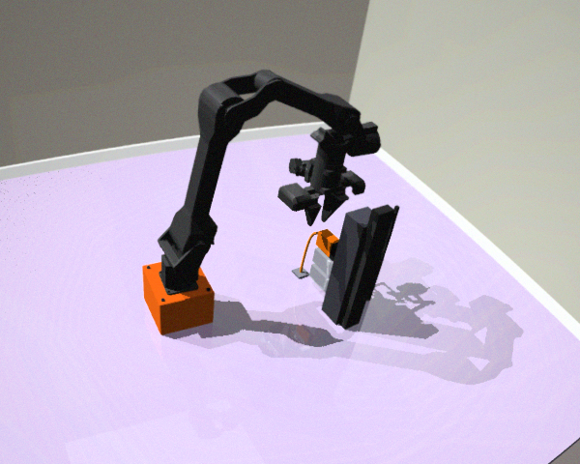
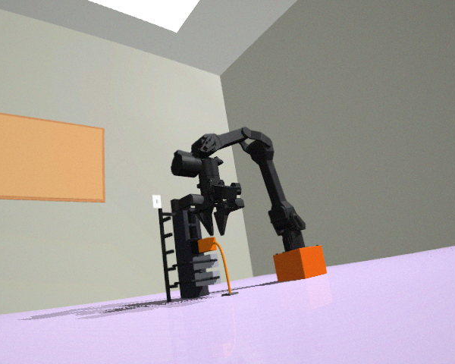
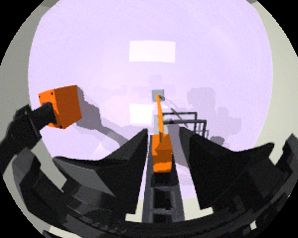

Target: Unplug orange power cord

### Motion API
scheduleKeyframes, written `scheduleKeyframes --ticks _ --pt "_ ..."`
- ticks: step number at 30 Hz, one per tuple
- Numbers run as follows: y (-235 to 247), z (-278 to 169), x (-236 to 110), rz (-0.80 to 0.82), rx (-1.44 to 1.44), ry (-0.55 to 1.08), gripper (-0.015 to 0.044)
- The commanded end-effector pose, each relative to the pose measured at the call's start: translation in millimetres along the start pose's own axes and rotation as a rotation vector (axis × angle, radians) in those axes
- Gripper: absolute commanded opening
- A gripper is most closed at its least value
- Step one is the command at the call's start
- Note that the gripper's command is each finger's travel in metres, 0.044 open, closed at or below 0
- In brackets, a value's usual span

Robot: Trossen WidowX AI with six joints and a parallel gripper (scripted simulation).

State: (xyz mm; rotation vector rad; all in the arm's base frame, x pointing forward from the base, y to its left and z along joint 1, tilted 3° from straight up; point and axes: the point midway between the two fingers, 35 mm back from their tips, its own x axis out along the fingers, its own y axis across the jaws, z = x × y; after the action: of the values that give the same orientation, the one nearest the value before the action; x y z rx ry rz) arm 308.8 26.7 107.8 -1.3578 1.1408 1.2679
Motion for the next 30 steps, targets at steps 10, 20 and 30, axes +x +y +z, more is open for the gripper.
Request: scheduleKeyframes --ticks 10,20,30 --pt "0 -22 0 0.002 -0.001 0.007 0.0160" --pt "1 -38 0 0.002 -0.001 0.008 0.0160" --pt "1 -38 9 0.002 -0.001 0.009 0.0160"
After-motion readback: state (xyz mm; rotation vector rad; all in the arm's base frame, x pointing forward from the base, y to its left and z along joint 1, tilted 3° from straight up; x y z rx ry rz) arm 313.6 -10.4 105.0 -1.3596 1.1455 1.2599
